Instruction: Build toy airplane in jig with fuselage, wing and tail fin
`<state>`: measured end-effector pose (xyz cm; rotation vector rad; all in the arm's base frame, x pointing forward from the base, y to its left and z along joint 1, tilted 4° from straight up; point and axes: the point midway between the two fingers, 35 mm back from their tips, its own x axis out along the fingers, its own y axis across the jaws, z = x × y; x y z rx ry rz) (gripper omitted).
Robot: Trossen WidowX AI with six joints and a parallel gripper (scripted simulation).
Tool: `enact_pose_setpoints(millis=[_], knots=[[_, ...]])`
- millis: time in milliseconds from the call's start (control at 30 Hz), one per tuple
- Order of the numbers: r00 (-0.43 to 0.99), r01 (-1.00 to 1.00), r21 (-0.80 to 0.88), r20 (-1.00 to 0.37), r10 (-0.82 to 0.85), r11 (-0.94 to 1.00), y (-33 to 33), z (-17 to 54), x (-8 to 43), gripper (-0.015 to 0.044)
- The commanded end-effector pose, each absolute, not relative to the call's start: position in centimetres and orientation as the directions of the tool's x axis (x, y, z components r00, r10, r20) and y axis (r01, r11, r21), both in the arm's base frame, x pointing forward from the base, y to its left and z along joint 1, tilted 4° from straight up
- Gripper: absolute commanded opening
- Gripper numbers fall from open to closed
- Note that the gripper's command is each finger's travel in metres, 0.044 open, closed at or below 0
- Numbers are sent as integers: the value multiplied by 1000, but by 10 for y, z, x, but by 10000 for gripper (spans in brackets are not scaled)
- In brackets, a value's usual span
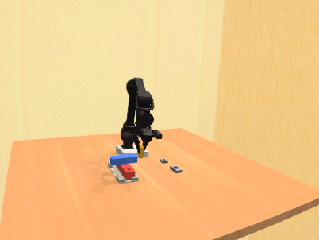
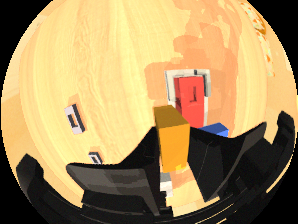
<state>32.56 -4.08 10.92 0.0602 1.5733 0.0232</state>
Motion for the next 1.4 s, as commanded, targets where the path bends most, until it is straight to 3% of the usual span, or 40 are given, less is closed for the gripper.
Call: enact_pose_setpoints(millis=[0,600,700,1367], knots=[[9,17,47,-999,47,999,-51,109,331,0],[8,-1,45,-999,45,999,-102,95,337,0],[8,-1,45,-999,45,999,-102,95,337,65],[8,-1,45,-999,45,999,-102,95,337,65]])
